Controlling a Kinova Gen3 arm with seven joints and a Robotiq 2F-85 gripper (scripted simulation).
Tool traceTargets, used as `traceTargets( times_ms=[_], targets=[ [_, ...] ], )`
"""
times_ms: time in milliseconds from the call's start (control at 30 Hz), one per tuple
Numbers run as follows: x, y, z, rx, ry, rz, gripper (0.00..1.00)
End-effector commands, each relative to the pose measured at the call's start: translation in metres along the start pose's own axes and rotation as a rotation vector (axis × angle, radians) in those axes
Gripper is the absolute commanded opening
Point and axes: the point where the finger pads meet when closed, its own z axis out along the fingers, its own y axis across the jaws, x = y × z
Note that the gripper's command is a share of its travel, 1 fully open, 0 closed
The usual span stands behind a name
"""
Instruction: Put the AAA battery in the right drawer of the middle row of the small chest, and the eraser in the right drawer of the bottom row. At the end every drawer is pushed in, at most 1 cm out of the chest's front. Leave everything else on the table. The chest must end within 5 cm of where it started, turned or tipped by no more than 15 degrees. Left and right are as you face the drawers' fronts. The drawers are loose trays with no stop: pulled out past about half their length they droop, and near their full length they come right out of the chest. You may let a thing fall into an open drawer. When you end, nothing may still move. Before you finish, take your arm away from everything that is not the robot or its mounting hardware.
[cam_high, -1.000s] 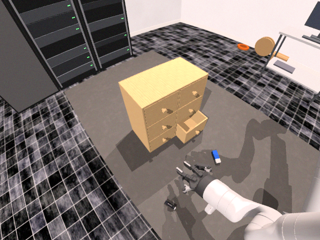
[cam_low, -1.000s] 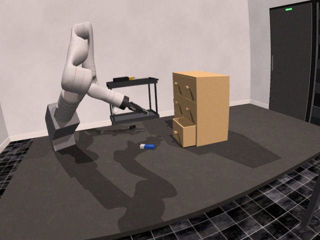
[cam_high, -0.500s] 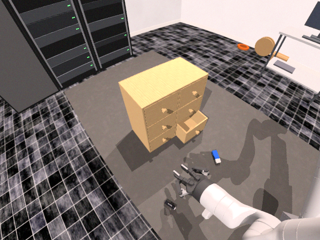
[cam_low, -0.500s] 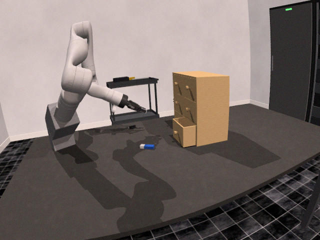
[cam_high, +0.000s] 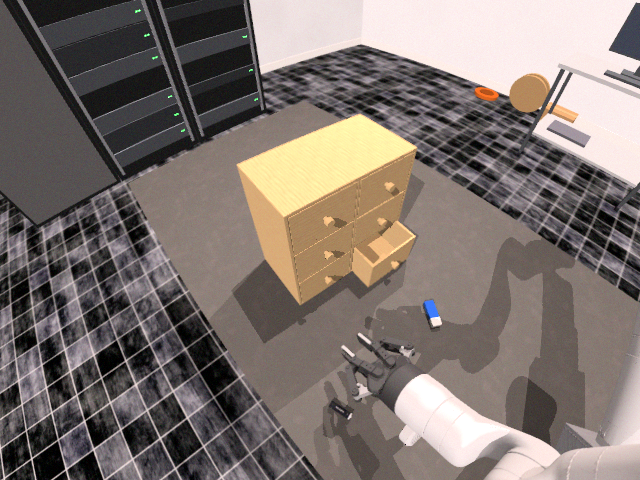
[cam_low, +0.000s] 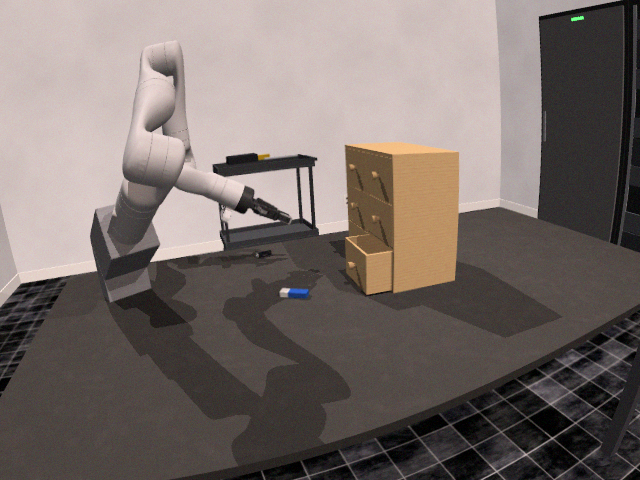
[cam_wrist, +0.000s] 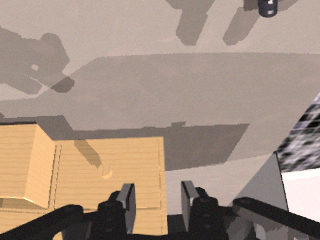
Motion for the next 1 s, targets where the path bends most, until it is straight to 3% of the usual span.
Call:
traceTargets(
  times_ms=[0,967],
  targets=[
    [-0.0039,0.0048,-0.0027,-0.003,-0.006,0.001,0.33],
    [-0.0049,0.0108,-0.0049,-0.002,-0.006,0.001,0.33]
  ],
)
